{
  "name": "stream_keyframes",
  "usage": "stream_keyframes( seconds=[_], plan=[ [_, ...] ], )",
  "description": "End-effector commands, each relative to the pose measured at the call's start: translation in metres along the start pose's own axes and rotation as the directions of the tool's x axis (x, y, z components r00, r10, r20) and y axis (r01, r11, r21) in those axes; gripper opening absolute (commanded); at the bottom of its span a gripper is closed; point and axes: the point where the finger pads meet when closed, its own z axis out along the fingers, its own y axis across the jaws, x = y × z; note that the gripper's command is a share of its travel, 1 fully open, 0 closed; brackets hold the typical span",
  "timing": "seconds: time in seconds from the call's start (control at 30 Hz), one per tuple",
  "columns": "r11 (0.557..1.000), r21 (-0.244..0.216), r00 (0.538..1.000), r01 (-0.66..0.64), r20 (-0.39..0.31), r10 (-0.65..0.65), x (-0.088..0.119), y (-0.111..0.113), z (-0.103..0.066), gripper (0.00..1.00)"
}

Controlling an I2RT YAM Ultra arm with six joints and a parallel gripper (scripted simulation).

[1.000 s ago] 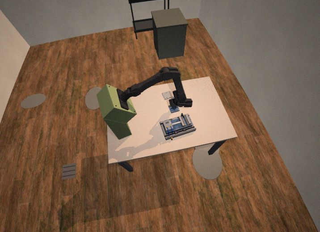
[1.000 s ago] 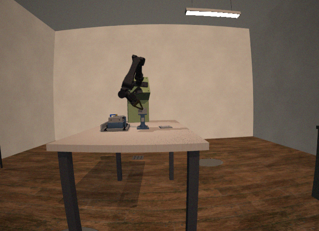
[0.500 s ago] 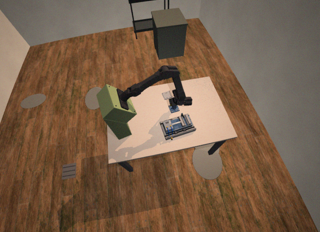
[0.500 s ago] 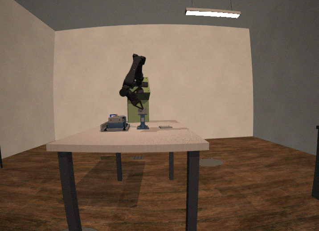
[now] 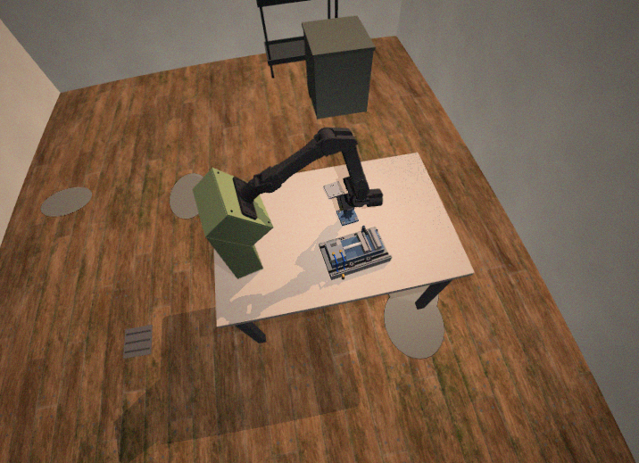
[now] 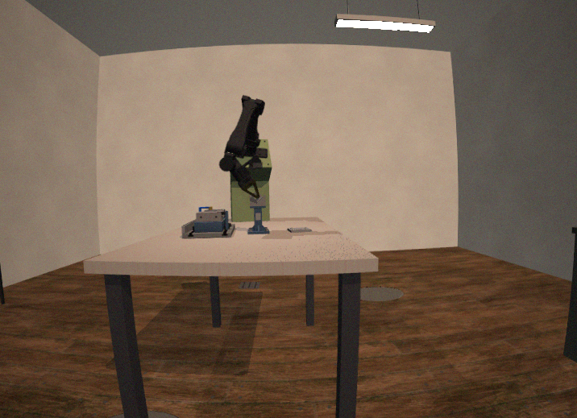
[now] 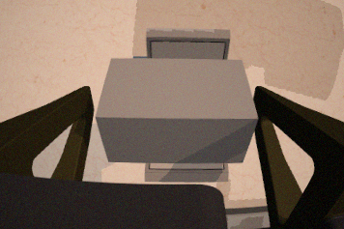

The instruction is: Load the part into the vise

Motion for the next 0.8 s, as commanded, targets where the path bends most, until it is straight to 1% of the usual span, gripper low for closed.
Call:
stream_keyframes(
  seconds=[0.0, 0.1, 0.27, 0.33, 0.37, 0.43, 0.77],
  plan=[
    [1.000, 0.014, 1.000, 0.007, -0.025, -0.007, -0.0059, -0.0030, -0.0024, 0.81],
    [1.000, 0.017, 0.999, 0.005, -0.054, -0.004, -0.0039, -0.0032, -0.0041, 0.81],
    [1.000, 0.015, 0.996, 0.007, -0.092, -0.006, -0.0060, -0.0030, -0.0025, 0.81],
    [1.000, 0.015, 0.996, 0.007, -0.092, -0.006, -0.0060, -0.0030, -0.0025, 0.81],
    [1.000, 0.022, 0.994, 0.001, -0.114, 0.001, -0.0004, -0.0036, -0.0071, 0.81],
    [1.000, 0.015, 0.993, 0.007, -0.119, -0.005, -0.0060, -0.0030, -0.0025, 0.81],
    [1.000, 0.016, 0.977, 0.007, -0.214, -0.003, -0.0061, -0.0031, -0.0026, 0.81]
  ],
)
